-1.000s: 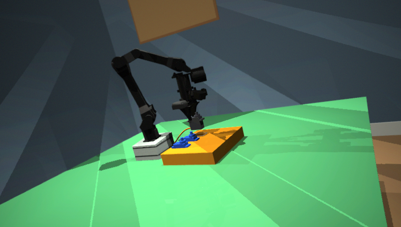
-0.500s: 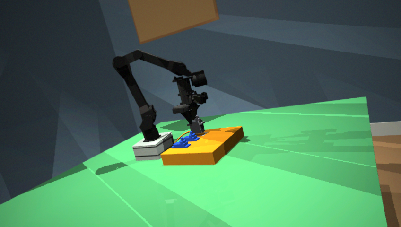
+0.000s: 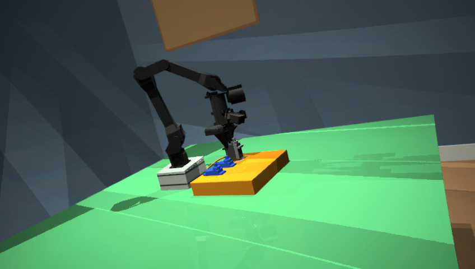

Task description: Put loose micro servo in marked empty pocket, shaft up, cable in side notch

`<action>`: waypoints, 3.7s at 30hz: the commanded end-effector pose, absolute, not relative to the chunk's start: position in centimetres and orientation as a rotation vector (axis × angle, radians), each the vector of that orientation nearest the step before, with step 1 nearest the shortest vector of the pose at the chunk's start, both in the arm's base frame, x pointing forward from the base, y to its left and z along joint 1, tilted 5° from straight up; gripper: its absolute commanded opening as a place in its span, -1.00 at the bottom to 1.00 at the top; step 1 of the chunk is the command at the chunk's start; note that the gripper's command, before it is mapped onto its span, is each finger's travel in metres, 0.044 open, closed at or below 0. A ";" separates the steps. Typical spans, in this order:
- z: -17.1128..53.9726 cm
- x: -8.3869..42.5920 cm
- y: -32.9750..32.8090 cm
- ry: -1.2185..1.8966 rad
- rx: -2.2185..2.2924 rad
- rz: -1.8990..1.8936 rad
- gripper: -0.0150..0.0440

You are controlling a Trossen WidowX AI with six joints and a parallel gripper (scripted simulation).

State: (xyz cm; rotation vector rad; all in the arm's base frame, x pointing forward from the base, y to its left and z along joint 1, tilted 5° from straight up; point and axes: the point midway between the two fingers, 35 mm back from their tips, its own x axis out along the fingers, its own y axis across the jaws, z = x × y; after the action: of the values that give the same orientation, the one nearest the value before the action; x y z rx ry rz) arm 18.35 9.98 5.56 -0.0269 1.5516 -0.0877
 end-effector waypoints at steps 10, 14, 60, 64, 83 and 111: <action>4.5 18.4 9.9 1.553 -0.025 -0.086 -0.49; 4.1 18.4 9.9 1.553 -0.025 -0.087 -0.49; 0.9 18.4 9.7 1.553 -0.026 -0.087 -0.31; 0.9 18.4 9.7 1.553 -0.026 -0.087 0.04; 5.5 20.6 10.3 1.546 -0.026 -0.081 0.59; 15.8 27.8 10.3 1.532 -0.012 -0.086 1.00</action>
State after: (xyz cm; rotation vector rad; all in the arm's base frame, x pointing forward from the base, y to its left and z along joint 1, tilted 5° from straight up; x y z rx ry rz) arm 27.99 10.27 15.69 -0.0141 1.5241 -0.0796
